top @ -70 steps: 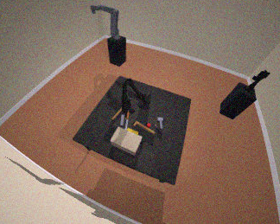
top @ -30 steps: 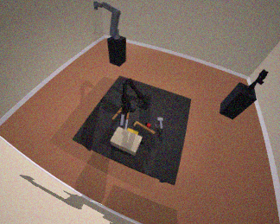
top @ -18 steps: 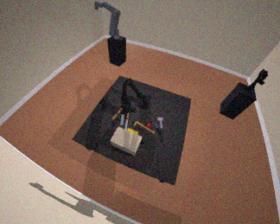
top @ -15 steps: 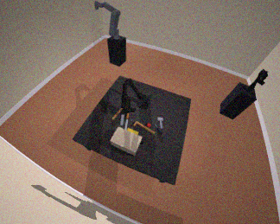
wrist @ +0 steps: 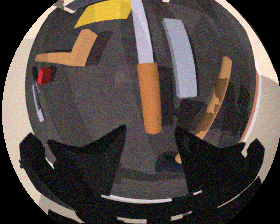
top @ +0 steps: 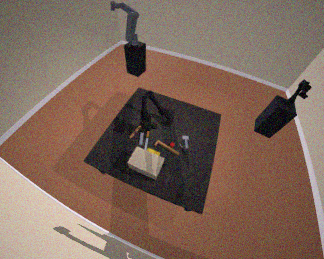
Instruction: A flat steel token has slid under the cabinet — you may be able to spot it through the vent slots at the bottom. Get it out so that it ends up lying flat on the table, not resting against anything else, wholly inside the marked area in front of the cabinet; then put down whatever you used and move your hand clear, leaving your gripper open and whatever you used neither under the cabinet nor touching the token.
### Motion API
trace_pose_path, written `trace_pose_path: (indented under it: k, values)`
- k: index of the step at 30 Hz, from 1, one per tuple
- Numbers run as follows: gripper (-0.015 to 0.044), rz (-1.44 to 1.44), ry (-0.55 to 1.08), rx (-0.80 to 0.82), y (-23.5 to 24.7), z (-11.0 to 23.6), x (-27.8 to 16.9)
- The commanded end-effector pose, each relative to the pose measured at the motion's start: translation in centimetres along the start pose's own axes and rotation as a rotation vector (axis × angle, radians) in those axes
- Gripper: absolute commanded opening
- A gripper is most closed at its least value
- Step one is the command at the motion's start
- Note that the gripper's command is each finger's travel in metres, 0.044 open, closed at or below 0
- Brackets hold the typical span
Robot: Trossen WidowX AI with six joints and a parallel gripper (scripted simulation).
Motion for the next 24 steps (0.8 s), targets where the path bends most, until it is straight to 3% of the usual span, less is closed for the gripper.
trace_pose_path:
  k: [1,12,24]
  values:
    - [0.027,0.039,0.004,-0.004,0.0,0.0,0.0]
    - [0.027,0.121,0.004,-0.003,0.0,-0.1,0.0]
    - [0.027,0.155,0.004,-0.005,-0.5,-2.5,-0.2]
Point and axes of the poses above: the point midway between the two fingers, 35 mm back from their tips, its own z axis back along the fingers, its own y axis across the jaws, x = y × z, the point moved 3 cm from there along z, back along the fingers, and after that the axes turned 2 degrees about z, right-handed, at the moved point
